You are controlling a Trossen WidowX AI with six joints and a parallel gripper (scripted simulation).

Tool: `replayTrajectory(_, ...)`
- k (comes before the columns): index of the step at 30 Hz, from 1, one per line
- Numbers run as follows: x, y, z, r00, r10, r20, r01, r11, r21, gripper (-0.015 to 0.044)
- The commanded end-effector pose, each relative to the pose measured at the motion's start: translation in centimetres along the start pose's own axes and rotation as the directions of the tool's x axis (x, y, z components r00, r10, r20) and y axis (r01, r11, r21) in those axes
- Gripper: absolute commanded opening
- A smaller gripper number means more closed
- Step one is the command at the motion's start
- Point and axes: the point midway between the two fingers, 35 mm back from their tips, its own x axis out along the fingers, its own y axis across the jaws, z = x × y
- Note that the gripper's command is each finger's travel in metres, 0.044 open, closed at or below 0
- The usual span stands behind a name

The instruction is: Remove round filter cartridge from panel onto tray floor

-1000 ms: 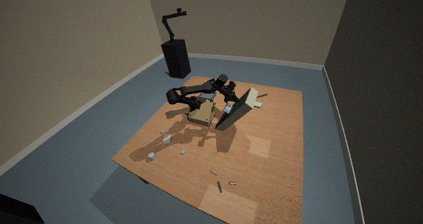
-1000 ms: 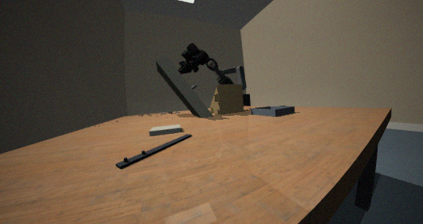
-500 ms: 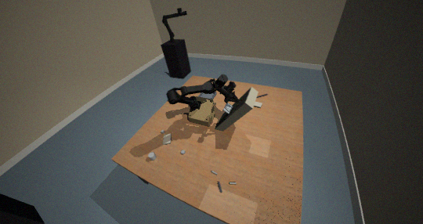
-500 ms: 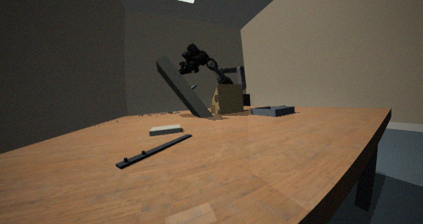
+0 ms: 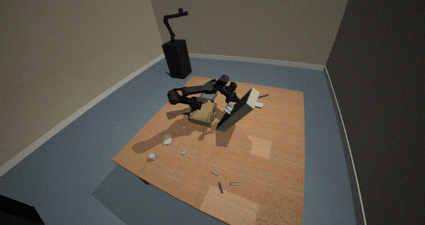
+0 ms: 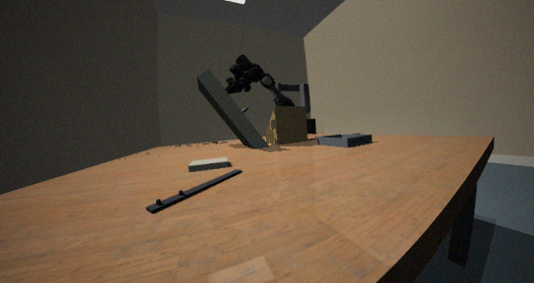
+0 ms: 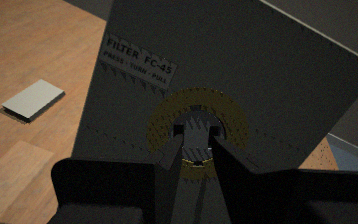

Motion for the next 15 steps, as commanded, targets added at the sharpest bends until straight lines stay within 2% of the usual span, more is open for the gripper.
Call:
replayTrajectory(1,0.07,0.07,-0.05,1.000,0.004,-0.002,-0.004,1.000,-0.006,0.0110)
replayTrajectory(15,0.37,0.07,-0.07,1.000,0.004,-0.002,-0.004,1.000,-0.006,0.0110)
